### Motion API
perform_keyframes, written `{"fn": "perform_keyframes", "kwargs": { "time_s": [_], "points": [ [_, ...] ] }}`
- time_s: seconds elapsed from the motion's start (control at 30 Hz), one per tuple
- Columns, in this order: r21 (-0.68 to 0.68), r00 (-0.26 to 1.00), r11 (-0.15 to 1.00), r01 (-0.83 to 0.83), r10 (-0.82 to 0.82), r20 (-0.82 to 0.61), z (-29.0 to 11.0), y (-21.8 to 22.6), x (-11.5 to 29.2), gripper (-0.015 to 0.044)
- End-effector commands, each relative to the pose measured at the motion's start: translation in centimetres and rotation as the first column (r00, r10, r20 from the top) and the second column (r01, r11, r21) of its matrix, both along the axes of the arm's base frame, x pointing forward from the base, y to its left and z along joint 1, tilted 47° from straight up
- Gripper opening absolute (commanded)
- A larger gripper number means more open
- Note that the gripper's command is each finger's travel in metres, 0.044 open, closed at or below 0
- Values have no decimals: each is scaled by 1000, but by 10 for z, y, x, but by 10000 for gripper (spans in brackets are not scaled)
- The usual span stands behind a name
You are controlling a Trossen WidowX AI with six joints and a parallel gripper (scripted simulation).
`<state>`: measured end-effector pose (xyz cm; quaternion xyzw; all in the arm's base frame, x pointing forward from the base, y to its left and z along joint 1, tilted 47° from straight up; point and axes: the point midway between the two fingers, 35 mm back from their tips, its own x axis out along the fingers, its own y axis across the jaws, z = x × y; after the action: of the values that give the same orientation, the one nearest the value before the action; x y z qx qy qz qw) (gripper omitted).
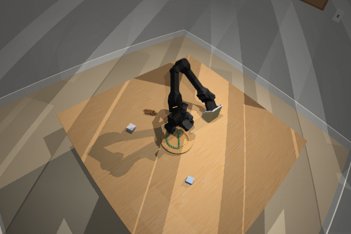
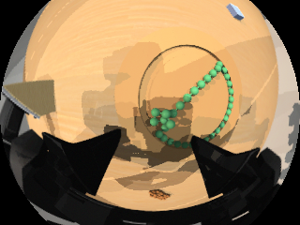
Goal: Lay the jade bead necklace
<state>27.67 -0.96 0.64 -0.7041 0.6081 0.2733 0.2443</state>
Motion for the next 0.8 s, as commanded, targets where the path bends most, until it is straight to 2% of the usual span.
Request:
{"fn": "perform_keyframes", "kwargs": {
  "time_s": [0.0,0.07,0.27,0.47,0.63,0.77],
  "points": [
    [-1,1000,1000,3,-3,7,1,0,1,440],
    [-1,1000,1000,3,-3,7,1,0,1,440],
    [38,981,991,128,-133,145,-9,27,21,282],
    [112,897,951,289,-309,315,-26,65,42,125],
    [184,785,897,403,-441,434,-42,95,53,120],
    [193,768,889,416,-457,448,-45,98,54,120]
  ]
}}
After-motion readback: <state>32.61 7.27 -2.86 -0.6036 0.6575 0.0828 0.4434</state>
